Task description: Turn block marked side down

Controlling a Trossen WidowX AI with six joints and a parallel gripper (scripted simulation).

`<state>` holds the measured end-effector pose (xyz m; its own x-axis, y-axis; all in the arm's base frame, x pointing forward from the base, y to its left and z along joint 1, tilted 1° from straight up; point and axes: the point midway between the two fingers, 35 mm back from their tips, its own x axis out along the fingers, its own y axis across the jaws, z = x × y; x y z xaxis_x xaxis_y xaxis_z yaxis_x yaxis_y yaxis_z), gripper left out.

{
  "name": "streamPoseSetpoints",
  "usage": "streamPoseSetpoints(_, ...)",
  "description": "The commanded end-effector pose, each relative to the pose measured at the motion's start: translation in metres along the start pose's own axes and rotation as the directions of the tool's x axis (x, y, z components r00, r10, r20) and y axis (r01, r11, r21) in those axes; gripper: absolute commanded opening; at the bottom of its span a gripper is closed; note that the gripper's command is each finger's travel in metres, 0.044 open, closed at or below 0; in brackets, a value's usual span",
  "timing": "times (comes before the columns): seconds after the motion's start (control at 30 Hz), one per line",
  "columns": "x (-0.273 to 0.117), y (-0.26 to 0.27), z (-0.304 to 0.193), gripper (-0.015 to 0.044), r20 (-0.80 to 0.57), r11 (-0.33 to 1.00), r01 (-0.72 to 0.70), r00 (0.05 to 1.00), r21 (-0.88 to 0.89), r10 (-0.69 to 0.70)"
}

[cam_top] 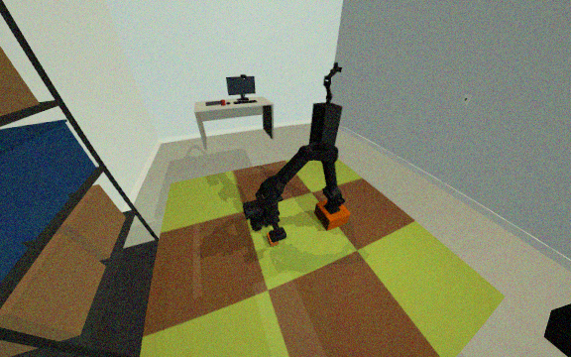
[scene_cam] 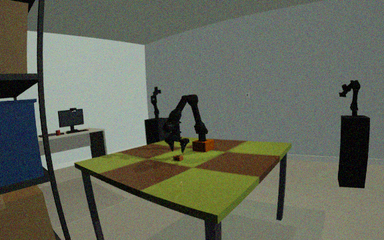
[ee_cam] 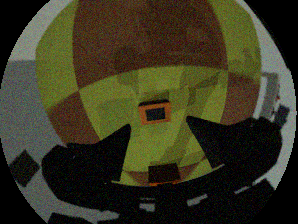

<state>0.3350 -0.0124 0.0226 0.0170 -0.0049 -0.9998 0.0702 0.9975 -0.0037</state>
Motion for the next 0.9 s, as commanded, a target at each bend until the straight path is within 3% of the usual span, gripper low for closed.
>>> streamPoseSetpoints(0.0, 0.01, 0.002, -0.001, 0.044, 0.005, 1.0, -0.004, 1.0, 0.004, 0.004)
streamPoseSetpoints(0.87, 0.048, 0.003, -0.002, 0.044, 0.004, 1.0, -0.004, 1.0, 0.004, 0.004)
